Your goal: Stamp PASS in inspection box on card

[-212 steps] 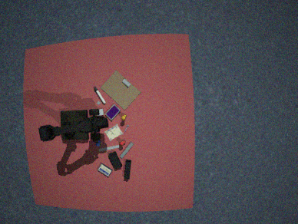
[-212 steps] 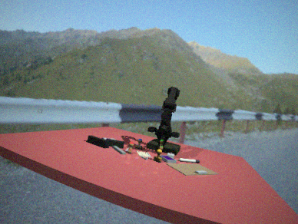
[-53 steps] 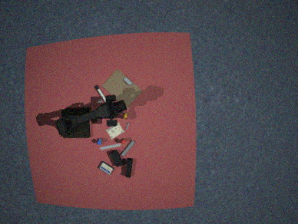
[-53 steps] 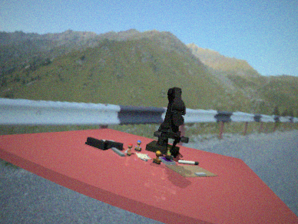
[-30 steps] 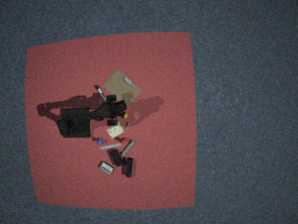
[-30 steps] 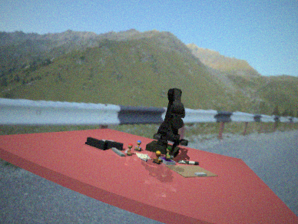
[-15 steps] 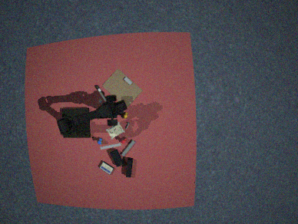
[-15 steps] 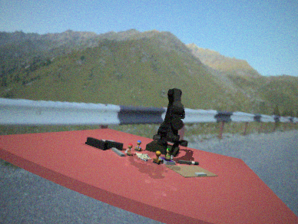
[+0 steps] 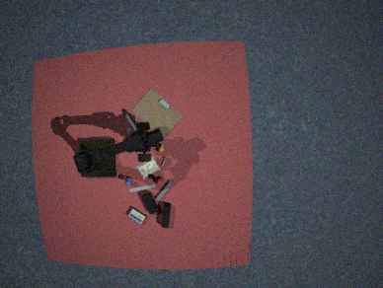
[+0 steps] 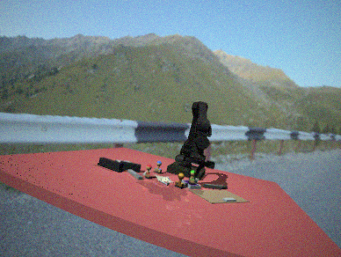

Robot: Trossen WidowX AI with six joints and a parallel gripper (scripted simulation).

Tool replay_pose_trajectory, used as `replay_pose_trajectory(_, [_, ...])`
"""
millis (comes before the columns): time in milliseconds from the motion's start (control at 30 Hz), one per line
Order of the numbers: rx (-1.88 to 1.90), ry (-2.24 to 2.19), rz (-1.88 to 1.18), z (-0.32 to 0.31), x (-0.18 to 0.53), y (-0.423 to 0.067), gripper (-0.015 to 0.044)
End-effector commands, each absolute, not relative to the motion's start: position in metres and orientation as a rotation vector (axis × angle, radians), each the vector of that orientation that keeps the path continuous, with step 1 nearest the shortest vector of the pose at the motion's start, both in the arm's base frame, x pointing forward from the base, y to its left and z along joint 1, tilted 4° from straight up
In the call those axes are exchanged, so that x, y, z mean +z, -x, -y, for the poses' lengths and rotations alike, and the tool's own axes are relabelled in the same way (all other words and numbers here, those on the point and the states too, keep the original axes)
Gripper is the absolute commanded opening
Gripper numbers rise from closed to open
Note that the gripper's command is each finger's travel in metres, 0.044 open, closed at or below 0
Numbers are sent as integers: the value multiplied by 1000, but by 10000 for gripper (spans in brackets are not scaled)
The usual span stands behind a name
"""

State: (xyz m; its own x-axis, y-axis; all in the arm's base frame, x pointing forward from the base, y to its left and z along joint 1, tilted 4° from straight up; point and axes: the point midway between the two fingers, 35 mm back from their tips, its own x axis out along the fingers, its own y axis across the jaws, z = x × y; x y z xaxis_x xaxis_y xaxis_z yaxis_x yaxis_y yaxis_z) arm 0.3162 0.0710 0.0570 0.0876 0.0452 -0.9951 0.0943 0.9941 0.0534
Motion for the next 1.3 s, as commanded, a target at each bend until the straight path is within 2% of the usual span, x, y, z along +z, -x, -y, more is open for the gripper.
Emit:
replay_pose_trajectory(0, [-38, -113, -1482, -71, 56, -317, 0])
replay_pose_trajectory(1267, [-38, -113, -1482, -71, 54, -317, 0])
